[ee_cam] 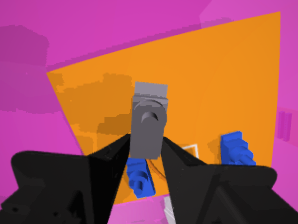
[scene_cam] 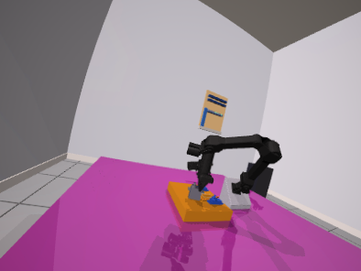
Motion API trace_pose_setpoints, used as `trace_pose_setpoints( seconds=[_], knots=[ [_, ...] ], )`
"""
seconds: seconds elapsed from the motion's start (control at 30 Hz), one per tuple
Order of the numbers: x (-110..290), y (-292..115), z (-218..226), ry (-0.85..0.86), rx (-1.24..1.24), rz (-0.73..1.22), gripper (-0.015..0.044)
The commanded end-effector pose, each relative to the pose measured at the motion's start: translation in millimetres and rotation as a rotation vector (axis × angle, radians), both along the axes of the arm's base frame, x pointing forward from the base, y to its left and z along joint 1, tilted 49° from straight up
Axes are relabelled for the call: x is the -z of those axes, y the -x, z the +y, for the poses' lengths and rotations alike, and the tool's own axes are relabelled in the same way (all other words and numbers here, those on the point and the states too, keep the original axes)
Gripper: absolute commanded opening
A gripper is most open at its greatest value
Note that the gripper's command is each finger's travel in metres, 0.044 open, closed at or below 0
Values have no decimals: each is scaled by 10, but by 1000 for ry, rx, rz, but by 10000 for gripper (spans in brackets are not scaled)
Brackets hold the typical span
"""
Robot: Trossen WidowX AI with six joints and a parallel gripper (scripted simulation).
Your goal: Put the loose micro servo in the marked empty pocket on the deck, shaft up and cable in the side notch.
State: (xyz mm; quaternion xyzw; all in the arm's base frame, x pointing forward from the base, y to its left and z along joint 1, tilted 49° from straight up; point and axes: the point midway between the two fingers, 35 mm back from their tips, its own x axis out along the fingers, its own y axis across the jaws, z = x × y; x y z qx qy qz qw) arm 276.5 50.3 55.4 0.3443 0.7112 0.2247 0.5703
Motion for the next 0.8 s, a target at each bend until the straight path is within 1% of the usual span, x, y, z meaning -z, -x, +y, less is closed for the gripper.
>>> trace_pose_setpoints(
  seconds=[0.0,0.03,0.23,0.63,0.77],
  knots=[
    [-30,-8,-31,-1,4,3,26],
    [-47,-12,-53,-1,4,3,0],
    [-211,-4,-212,0,4,3,0],
    [-191,-82,-218,0,4,3,0],
    [-100,-94,-296,0,4,3,0]
  ],
)
